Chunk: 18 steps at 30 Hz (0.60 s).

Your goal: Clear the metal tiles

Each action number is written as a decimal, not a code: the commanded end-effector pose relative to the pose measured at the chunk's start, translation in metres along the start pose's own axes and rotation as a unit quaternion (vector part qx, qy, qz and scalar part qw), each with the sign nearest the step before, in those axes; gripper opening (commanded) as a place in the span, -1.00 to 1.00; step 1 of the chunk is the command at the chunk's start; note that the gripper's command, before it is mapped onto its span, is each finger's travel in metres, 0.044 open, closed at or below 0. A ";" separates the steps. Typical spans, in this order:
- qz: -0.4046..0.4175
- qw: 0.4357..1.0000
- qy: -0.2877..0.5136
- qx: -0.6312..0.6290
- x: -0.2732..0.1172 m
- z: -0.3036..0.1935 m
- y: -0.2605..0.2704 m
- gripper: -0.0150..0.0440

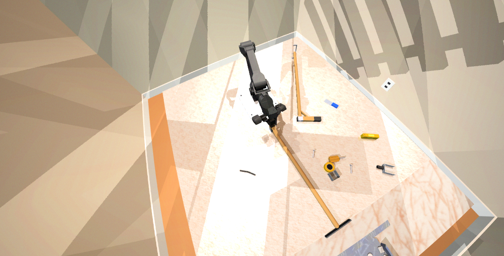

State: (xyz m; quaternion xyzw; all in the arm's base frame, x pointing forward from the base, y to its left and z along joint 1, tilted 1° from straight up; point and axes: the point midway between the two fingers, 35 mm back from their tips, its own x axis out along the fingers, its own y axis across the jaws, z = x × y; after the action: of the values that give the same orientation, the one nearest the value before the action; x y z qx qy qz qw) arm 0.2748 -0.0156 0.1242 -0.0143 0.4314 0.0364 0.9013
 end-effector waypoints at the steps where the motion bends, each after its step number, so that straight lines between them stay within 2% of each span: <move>1: -0.006 1.000 -0.003 -0.001 -0.002 -0.001 -0.007 -0.49; 18: -0.008 1.000 -0.006 -0.002 -0.002 0.002 -0.016 -0.49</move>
State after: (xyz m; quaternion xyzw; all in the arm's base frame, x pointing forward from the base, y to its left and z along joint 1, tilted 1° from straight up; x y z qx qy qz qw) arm 0.2725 -0.0299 0.1244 -0.0169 0.4294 0.0322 0.9024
